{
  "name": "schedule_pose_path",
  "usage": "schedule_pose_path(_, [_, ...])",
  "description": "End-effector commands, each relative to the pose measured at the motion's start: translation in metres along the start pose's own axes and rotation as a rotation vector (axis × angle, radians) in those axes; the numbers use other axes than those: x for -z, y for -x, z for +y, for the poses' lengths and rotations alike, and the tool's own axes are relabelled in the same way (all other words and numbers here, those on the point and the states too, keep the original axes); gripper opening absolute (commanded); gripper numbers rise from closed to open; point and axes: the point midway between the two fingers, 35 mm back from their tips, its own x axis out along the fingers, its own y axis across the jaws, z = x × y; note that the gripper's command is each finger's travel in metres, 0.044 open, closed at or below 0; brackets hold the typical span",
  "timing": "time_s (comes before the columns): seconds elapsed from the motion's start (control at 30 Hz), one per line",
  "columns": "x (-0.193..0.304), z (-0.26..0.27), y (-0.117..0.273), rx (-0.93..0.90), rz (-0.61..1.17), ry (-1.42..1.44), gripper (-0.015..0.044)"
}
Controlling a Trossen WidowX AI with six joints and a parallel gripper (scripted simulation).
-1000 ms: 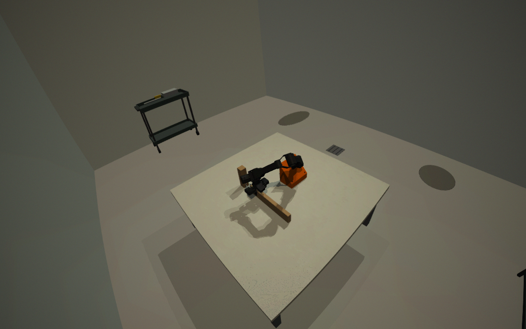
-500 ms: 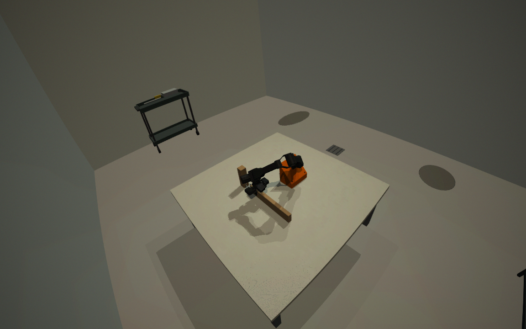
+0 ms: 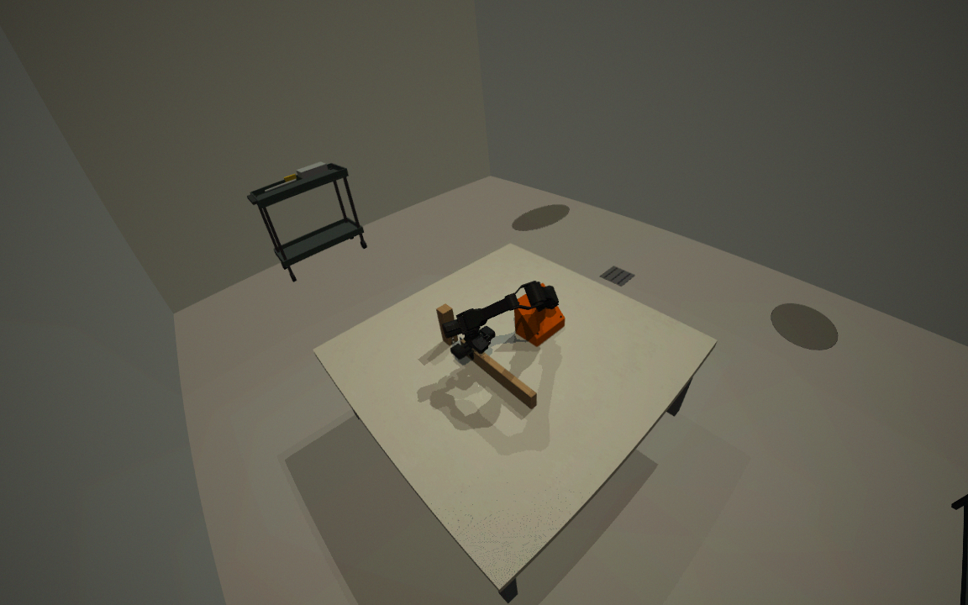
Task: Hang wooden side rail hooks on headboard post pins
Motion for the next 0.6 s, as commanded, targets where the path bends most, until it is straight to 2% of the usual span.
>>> schedule_pose_path(0.0, [0.0007, -0.0023, 0.0045, 0.011, 0.002, 0.008, 0.0000])
schedule_pose_path(0.57, [0.0007, -0.0023, 0.0073, 0.011, 0.002, 0.008, 0.0000])
